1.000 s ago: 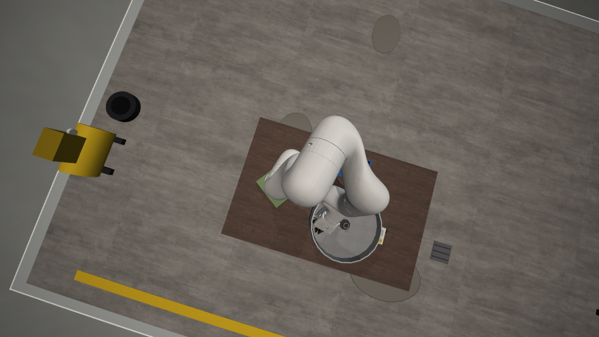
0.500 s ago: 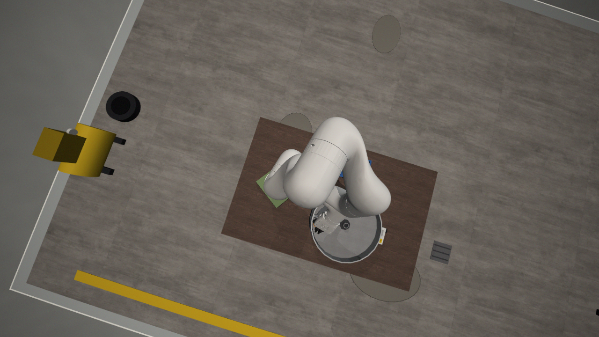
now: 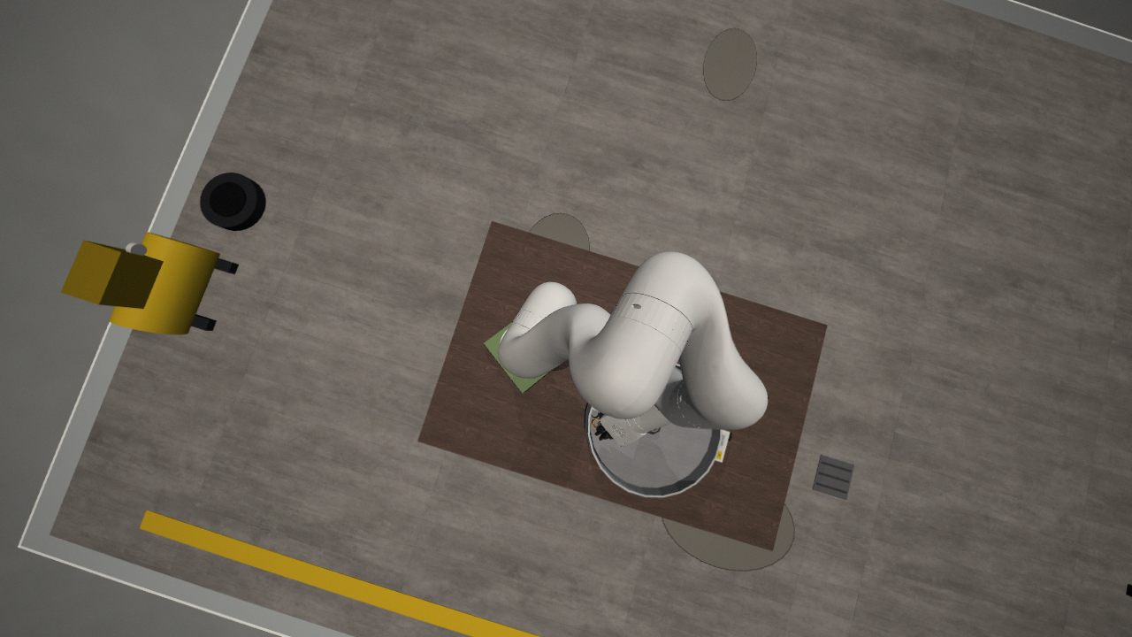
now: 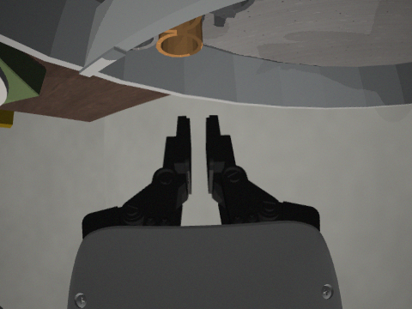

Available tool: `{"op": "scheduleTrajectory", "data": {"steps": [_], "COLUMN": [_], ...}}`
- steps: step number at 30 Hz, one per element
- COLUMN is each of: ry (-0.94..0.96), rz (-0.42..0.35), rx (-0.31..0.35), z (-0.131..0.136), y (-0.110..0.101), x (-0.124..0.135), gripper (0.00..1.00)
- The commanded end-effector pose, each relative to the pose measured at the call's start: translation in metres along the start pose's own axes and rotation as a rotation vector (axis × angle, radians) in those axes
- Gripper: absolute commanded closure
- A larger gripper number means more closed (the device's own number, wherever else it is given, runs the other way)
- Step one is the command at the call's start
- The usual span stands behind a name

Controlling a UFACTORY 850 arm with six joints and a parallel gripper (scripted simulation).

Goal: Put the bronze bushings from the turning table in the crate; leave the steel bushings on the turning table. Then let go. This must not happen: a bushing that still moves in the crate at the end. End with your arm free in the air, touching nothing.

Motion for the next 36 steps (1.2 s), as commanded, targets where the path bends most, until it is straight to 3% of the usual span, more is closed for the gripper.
{"op": "scheduleTrajectory", "data": {"steps": [1,36], "ry": [0.017,0.018], "rz": [0.004,0.002], "rx": [-0.031,-0.031], "z": [0.0039,0.0061], "y": [0.0006,0.0075], "x": [0.0006,-0.0041], "gripper": [0.89,0.89]}}
Point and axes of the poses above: the point where the finger pads meet when closed, its own y axis out along the fingers, its own z axis across the jaws, x = y × z, the point moved 8 cm from there along -y, back along the fingers, and after that the axes turned 9 degrees about -y, right-handed, at the moved point
